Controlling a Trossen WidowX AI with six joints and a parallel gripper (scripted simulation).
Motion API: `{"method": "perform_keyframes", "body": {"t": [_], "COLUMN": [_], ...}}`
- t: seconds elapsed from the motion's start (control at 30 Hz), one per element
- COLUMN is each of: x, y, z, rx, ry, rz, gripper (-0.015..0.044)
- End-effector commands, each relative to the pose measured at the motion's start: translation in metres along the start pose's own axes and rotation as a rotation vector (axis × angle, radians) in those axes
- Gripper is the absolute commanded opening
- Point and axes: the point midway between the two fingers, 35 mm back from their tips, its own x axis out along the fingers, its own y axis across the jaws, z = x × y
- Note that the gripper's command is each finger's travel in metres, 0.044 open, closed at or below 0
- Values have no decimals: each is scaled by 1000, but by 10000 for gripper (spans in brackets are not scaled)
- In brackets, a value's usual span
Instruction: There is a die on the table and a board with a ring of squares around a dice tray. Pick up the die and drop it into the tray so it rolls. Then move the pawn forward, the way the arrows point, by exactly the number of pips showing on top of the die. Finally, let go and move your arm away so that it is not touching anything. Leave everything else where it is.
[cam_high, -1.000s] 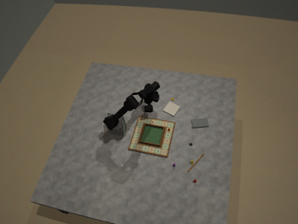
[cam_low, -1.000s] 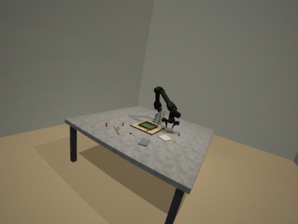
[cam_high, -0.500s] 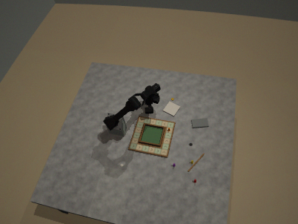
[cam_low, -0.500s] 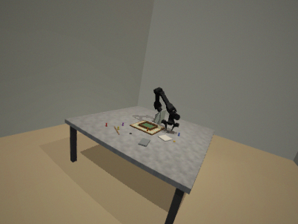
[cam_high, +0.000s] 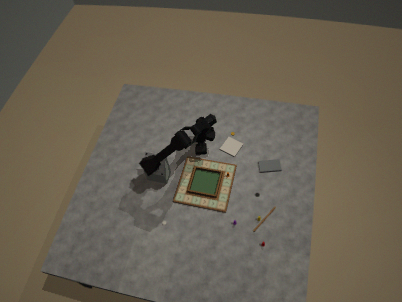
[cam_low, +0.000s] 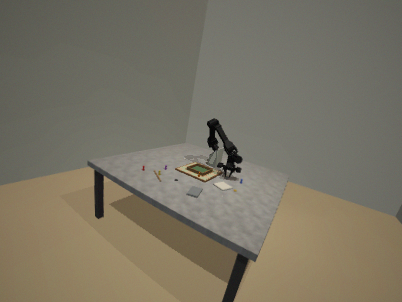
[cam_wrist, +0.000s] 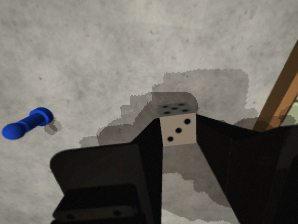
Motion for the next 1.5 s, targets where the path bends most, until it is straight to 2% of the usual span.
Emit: {"method": "perform_keyframes", "body": {"t": [0.0, 0.07, 0.13, 0.63, 0.83, 1.47], "x": [1, 1, -1, -121, -123, -117], "y": [0, 0, 0, -4, -7, -84], "z": [0, 0, 1, 7, 8, 31], "rx": [-5, -5, -5, -6, -23, -483], "ry": [-2, -2, -2, -2, -3, -20], "rz": [-2, -2, -2, 3, 4, 24], "gripper": [65, 51, 0, 0, 0, 0]}}
